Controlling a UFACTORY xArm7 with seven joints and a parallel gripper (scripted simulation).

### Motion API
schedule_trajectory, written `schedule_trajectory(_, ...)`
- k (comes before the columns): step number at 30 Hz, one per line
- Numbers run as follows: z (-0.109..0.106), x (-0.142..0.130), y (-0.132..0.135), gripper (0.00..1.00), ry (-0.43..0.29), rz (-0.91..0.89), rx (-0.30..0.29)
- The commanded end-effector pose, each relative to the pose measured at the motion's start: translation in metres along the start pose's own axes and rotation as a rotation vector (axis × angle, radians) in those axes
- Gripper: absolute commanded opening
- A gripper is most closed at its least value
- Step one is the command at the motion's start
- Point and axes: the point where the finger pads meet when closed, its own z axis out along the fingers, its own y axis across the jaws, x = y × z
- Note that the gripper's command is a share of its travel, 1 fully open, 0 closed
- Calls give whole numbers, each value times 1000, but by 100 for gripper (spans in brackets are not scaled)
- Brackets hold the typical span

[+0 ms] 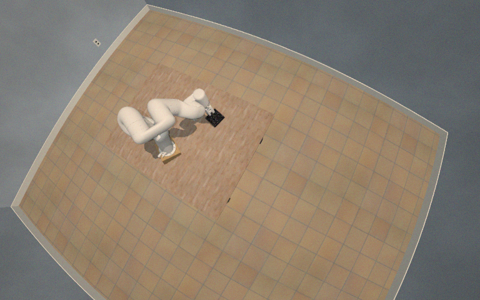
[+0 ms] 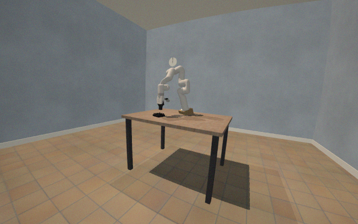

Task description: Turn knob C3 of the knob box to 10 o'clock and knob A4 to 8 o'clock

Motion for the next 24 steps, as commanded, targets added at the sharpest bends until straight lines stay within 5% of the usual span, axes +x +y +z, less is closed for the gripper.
schedule_trajectory(1,3,-1,0,19,-3,0,0)
schedule_trajectory(24,28,-2,0,19,-3,0,0)
